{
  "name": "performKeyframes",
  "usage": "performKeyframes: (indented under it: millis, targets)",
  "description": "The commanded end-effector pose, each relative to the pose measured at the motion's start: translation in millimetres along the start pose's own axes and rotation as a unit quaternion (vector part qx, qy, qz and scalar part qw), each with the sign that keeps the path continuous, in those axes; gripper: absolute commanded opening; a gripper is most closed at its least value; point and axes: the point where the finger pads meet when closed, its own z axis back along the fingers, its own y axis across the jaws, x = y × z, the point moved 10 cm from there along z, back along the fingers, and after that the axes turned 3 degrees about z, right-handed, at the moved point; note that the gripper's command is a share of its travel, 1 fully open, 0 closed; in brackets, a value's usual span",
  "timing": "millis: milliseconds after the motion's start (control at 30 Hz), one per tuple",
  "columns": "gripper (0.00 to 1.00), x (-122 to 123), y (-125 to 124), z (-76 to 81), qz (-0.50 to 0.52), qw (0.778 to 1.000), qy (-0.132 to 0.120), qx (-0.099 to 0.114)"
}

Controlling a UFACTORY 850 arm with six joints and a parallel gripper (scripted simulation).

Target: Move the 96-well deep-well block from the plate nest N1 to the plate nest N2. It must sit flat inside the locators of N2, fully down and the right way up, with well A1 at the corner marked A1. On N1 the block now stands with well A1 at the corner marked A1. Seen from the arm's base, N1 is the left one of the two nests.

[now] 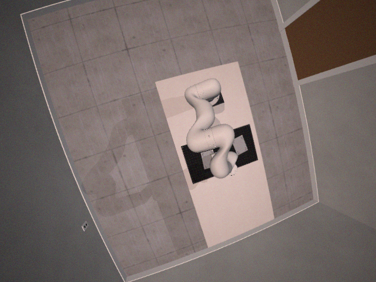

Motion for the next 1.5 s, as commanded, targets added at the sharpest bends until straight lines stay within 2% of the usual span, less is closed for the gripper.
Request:
performKeyframes:
  millis: [0, 300, 1467]
  targets:
    - [0.00, -2, 14, 0.8, 0.000, 1.000, 0.001, 0.000]
    - [0.00, -5, 43, 0.8, 0.000, 1.000, 0.001, 0.000]
    - [0.00, -5, 43, 0.8, 0.000, 1.000, 0.001, 0.000]
